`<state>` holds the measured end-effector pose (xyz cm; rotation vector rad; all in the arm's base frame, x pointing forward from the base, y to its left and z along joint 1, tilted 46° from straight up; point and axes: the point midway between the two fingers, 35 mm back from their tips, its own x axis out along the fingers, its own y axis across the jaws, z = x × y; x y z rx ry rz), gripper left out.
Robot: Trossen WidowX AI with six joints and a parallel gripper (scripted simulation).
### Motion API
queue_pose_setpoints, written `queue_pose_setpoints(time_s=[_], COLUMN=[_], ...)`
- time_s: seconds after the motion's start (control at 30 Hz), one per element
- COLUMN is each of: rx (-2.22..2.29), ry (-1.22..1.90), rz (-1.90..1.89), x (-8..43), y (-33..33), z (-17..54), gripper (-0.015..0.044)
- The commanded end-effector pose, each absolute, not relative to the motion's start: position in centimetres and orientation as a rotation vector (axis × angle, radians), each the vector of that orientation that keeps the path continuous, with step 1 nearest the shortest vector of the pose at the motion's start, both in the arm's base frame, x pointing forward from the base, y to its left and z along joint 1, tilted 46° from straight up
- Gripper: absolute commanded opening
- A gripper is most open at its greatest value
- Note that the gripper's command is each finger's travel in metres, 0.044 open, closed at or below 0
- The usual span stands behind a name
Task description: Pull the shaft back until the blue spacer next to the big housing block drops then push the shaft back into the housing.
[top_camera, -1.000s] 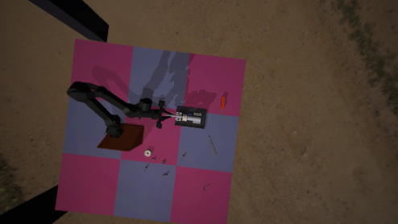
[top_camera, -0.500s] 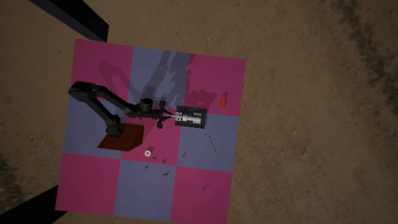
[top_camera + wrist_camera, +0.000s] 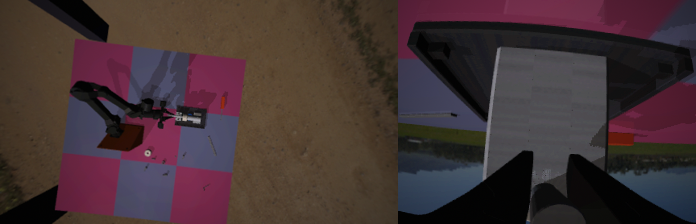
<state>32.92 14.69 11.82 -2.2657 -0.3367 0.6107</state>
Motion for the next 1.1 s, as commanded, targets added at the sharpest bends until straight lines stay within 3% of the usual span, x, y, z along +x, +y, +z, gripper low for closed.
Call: queue_pose_setpoints(time_s=[0.0, 1.07], rx=[-2.27, -2.271], ry=[-0.334, -0.334], rz=[0.611, 0.61], x=[33.1, 34.2], y=[14.7, 14.7], z=[11.8, 11.8], gripper=[0.0, 0.0])
